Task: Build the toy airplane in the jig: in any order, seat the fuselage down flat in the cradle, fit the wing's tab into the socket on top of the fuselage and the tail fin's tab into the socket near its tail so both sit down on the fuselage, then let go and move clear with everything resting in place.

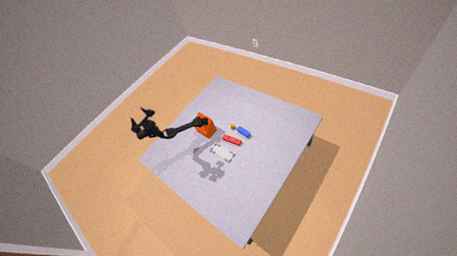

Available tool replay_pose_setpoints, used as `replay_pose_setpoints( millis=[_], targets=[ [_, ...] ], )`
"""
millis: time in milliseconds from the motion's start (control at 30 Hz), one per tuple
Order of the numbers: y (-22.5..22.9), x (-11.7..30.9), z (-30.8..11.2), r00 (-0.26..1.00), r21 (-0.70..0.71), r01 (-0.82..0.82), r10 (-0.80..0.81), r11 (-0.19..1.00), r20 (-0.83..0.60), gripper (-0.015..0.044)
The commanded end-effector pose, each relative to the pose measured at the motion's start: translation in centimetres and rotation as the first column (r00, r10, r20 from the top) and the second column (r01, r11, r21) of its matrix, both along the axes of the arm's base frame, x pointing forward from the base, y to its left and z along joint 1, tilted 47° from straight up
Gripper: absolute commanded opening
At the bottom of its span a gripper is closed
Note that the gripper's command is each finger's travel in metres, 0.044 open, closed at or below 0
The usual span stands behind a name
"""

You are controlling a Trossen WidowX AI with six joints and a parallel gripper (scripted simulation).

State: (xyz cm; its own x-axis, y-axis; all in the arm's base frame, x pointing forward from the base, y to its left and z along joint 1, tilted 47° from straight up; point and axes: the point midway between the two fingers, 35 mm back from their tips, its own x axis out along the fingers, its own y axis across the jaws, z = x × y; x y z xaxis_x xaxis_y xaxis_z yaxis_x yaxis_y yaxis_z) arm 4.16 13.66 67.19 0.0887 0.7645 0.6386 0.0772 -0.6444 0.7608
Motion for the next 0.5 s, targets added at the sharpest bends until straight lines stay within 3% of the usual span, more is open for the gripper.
replay_pose_setpoints(
  millis=[0,233,467],
  targets=[
    [2.7,5.5,-2.3,0.988,-0.077,0.141,-0.145,0.987,-0.047,0.044],
    [6.0,15.0,-7.9,0.914,-0.266,0.353,-0.392,0.897,-0.108,0.044],
    [7.5,23.6,-15.7,0.79,-0.501,0.495,-0.608,0.71,-0.08,0.044]
  ],
)
